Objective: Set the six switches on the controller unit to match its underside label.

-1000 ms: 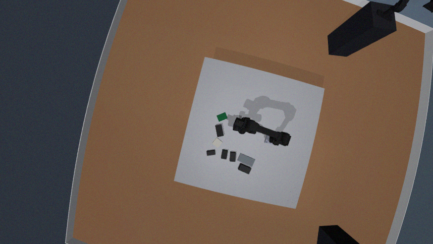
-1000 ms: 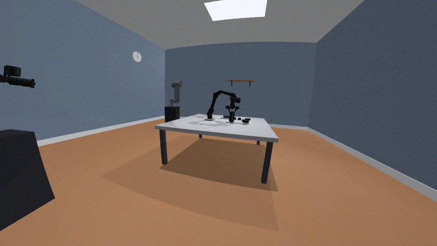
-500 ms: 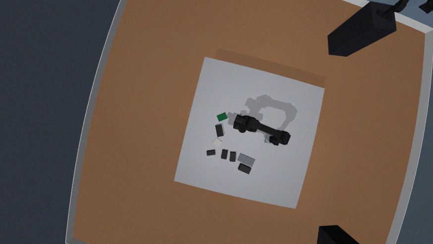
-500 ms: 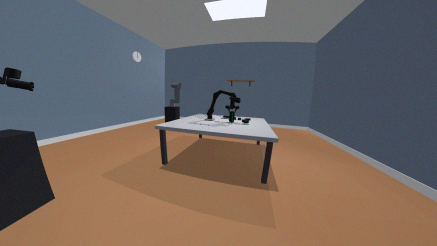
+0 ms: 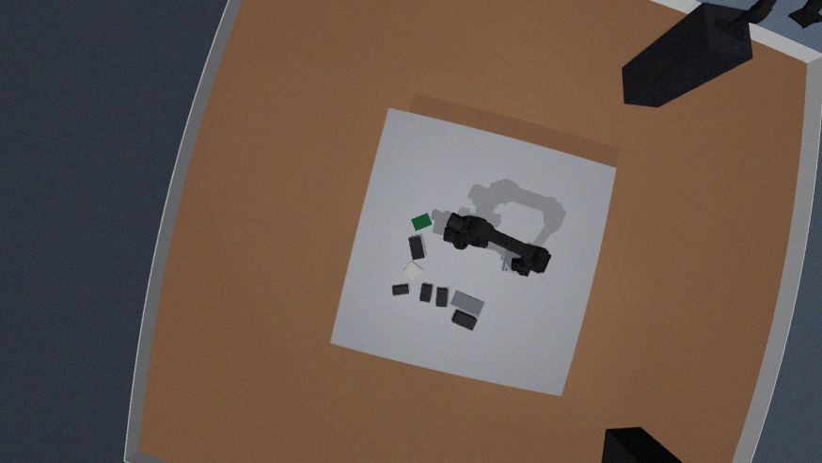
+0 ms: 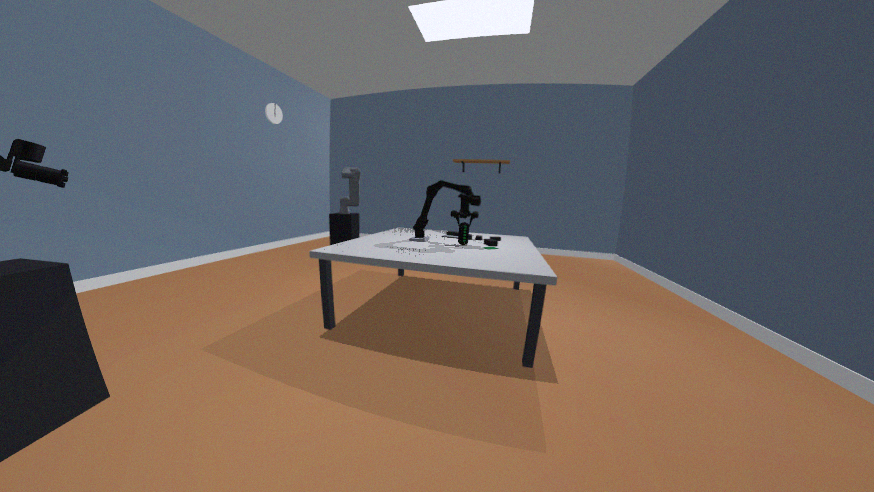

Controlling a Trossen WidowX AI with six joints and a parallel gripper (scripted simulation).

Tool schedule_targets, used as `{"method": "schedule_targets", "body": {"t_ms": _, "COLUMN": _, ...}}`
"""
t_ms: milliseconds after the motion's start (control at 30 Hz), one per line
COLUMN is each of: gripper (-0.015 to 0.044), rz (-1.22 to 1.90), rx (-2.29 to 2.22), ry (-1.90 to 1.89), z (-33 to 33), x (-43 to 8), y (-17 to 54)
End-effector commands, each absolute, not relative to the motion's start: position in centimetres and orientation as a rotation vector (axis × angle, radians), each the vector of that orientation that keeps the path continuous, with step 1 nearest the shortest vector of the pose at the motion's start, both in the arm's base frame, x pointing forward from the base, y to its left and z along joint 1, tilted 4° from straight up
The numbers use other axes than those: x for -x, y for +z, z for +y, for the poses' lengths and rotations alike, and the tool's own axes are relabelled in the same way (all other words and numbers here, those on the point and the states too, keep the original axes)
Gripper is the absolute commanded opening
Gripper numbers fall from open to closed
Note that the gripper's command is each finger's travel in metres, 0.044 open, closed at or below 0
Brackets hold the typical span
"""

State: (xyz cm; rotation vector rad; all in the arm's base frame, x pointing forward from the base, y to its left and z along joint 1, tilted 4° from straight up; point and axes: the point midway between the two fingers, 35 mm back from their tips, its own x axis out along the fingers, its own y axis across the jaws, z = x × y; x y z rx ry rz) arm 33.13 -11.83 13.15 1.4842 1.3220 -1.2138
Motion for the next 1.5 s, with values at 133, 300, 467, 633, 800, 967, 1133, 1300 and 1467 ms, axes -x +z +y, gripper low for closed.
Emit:
{"method": "schedule_targets", "body": {"t_ms": 133, "gripper": 0.0336, "rz": 1.306, "rx": -1.464, "ry": -1.228, "z": -12.9, "x": -33.1, "y": 13.1}}
{"method": "schedule_targets", "body": {"t_ms": 300, "gripper": 0.0337, "rz": 1.298, "rx": -1.455, "ry": -1.235, "z": -13.2, "x": -33.0, "y": 13.1}}
{"method": "schedule_targets", "body": {"t_ms": 467, "gripper": 0.0337, "rz": 1.29, "rx": -1.445, "ry": -1.242, "z": -13.6, "x": -33.0, "y": 13.2}}
{"method": "schedule_targets", "body": {"t_ms": 633, "gripper": 0.0338, "rz": 1.282, "rx": -1.436, "ry": -1.249, "z": -14.0, "x": -32.9, "y": 13.2}}
{"method": "schedule_targets", "body": {"t_ms": 800, "gripper": 0.0338, "rz": 1.274, "rx": -1.426, "ry": -1.256, "z": -14.3, "x": -32.9, "y": 13.2}}
{"method": "schedule_targets", "body": {"t_ms": 967, "gripper": 0.0338, "rz": 1.266, "rx": -1.417, "ry": -1.262, "z": -14.7, "x": -32.8, "y": 13.2}}
{"method": "schedule_targets", "body": {"t_ms": 1133, "gripper": 0.0338, "rz": 1.258, "rx": -1.408, "ry": -1.269, "z": -15.1, "x": -32.7, "y": 13.2}}
{"method": "schedule_targets", "body": {"t_ms": 1300, "gripper": 0.0338, "rz": 1.25, "rx": -1.398, "ry": -1.275, "z": -15.5, "x": -32.7, "y": 13.2}}
{"method": "schedule_targets", "body": {"t_ms": 1467, "gripper": 0.0338, "rz": 1.242, "rx": -1.389, "ry": -1.282, "z": -15.9, "x": -32.6, "y": 13.2}}
